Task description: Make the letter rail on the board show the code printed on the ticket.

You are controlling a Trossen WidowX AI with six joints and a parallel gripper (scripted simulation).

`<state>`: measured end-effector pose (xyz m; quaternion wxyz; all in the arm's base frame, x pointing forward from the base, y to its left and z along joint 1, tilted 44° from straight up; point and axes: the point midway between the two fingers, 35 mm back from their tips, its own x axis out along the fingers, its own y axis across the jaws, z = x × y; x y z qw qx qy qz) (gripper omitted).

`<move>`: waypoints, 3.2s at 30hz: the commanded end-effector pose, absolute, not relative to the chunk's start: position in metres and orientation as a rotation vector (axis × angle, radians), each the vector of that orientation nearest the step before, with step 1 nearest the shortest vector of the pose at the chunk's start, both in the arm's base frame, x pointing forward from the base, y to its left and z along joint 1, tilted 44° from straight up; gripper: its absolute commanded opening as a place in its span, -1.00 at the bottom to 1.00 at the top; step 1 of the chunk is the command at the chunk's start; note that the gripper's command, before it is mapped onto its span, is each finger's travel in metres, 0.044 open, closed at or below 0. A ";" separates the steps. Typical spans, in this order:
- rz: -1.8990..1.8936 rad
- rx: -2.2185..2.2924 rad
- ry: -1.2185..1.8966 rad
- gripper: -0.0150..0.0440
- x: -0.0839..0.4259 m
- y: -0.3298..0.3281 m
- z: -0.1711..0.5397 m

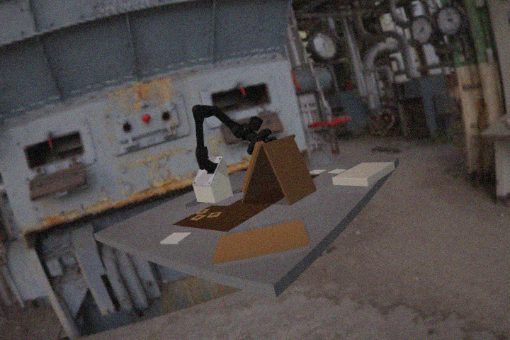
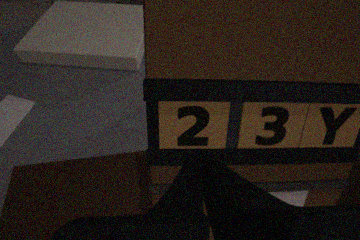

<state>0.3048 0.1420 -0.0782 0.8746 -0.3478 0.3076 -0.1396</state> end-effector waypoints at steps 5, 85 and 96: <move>-0.309 -0.695 0.819 -0.49 0.325 0.161 -0.101; -0.552 -0.597 1.285 -0.49 0.359 0.160 -0.102; -0.552 -0.597 1.284 -0.49 0.363 0.158 -0.105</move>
